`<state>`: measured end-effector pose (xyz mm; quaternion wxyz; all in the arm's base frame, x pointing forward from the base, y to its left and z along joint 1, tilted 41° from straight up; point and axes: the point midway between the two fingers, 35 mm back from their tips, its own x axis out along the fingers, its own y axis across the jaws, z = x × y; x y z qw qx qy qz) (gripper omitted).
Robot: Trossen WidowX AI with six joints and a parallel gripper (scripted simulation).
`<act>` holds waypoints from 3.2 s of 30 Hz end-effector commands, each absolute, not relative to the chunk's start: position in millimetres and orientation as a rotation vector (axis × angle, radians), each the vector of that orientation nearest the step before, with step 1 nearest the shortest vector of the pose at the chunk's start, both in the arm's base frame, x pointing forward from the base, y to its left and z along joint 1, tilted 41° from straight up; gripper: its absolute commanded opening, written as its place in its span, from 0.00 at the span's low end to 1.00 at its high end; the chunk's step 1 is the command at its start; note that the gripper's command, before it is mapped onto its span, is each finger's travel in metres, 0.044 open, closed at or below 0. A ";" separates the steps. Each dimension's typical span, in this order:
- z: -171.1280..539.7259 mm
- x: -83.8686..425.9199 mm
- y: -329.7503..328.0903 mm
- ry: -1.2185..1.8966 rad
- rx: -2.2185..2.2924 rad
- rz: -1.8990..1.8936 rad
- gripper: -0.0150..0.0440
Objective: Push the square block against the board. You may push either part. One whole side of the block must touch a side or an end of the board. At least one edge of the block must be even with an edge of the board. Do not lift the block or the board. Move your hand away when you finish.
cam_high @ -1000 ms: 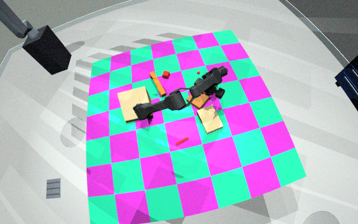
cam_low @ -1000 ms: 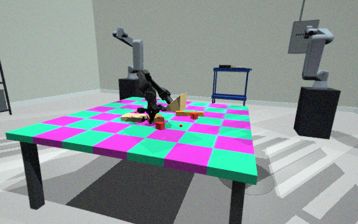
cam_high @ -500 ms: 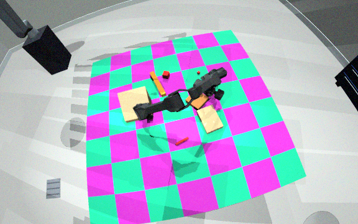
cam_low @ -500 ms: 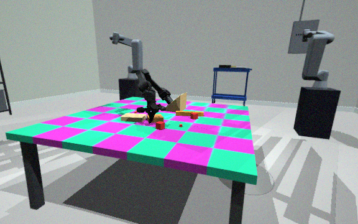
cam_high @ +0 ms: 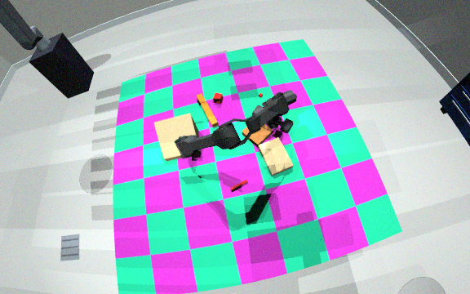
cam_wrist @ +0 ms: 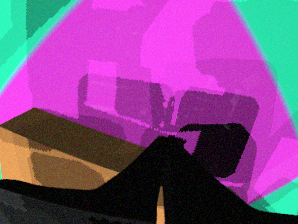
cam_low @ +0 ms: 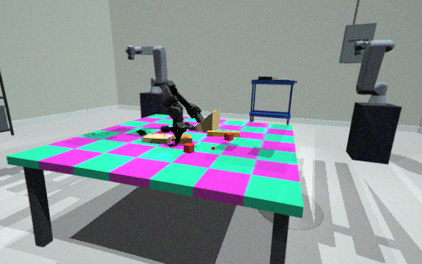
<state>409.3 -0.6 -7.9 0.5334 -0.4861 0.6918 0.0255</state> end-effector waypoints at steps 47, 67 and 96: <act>4.3 375.4 -24.7 1.670 -1.162 0.059 0.25; 1.3 380.4 -21.0 1.670 -1.162 0.059 0.25; 25.1 405.8 29.8 1.667 -1.160 0.060 0.25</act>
